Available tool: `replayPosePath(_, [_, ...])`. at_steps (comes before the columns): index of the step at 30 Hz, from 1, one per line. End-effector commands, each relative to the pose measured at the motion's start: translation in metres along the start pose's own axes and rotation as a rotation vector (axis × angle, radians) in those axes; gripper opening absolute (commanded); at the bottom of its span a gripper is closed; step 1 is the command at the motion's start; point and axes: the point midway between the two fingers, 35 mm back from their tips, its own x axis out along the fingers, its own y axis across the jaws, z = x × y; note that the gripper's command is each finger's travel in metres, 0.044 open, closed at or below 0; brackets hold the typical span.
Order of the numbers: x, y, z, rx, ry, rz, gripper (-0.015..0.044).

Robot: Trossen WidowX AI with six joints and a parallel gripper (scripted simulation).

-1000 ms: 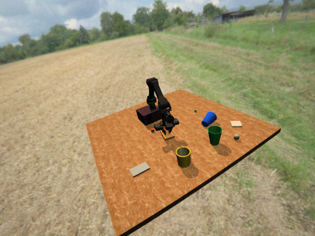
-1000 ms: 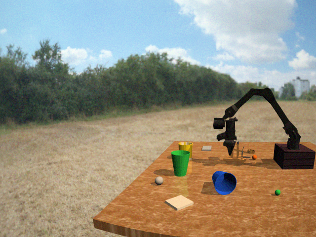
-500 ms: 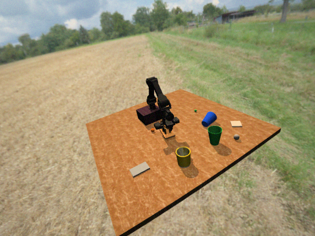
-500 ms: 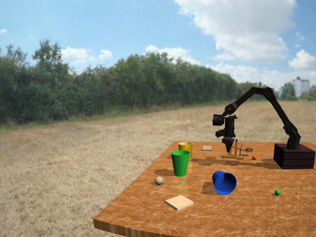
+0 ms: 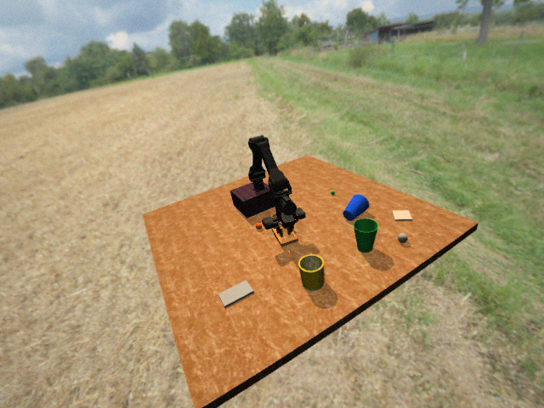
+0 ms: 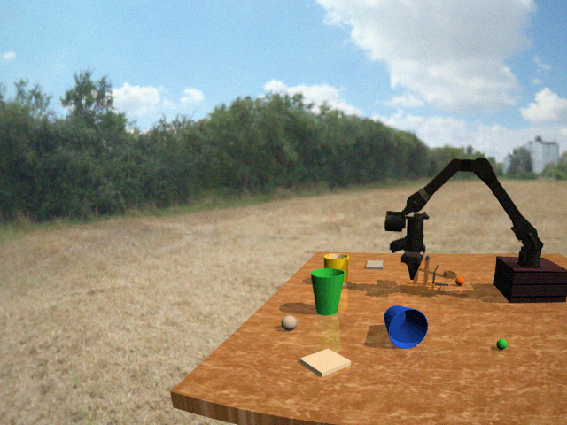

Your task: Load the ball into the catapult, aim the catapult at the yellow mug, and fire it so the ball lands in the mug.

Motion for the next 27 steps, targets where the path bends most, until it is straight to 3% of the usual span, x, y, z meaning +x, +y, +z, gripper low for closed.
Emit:
replayPosePath(1, [0.006,0.0,-0.002,-0.005,0.004,0.001,0.0])
replayPosePath(12, [0.01,0.0,0.0,0.0,0.0,0.0,0.0])
replayPosePath(27, [-0.001,0.0,0.001,0.0,0.0,0.0,0.0394])
